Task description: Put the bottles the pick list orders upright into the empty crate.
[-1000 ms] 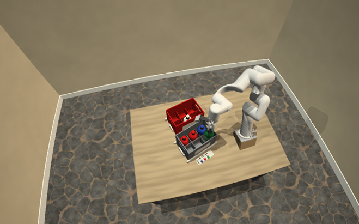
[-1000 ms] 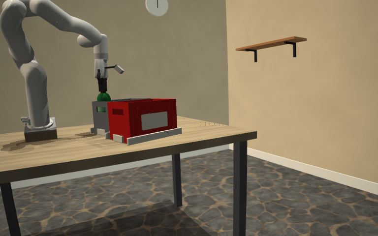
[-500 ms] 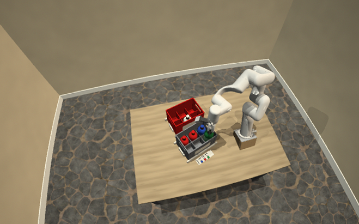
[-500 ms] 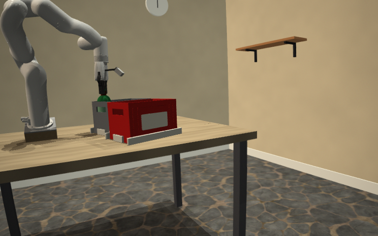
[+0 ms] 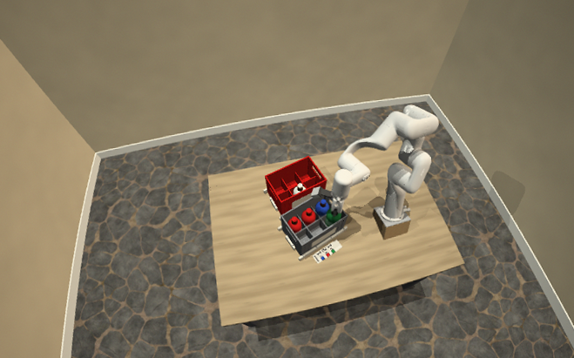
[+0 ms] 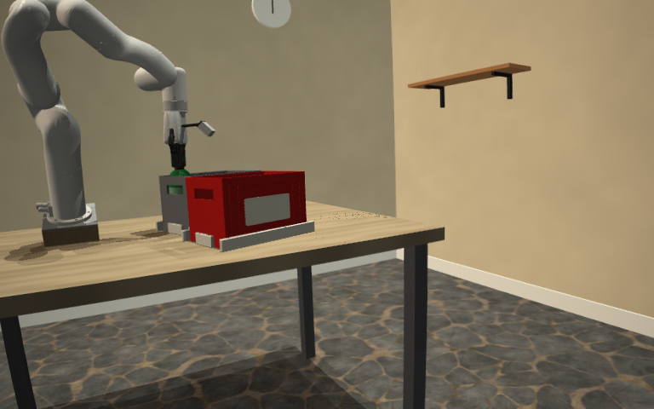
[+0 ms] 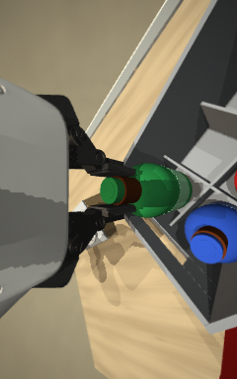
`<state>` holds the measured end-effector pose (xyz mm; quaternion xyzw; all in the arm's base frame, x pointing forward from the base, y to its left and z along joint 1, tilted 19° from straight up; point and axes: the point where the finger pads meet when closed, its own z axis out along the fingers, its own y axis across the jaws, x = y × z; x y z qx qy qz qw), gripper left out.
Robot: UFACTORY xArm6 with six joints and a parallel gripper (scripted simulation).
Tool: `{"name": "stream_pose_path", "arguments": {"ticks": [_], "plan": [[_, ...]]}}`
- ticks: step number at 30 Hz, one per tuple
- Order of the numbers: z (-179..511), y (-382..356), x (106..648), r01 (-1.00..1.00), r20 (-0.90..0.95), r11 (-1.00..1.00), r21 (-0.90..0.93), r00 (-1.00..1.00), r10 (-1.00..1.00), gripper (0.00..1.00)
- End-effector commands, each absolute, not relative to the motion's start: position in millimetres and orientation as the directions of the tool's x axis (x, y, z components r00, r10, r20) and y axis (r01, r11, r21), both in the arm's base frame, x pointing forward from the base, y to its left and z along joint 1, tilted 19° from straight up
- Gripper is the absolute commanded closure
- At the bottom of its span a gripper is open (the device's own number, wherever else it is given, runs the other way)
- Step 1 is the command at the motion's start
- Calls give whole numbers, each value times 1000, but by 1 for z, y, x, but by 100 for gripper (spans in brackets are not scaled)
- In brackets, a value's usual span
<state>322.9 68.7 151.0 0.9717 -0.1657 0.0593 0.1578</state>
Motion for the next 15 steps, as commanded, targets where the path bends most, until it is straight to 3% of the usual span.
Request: {"name": "stream_pose_path", "arguments": {"ticks": [1,15], "plan": [[148,68,325,-341,171,-896,284,938,-303,100],[136,64,325,-341,171,-896,284,938,-303,100]]}}
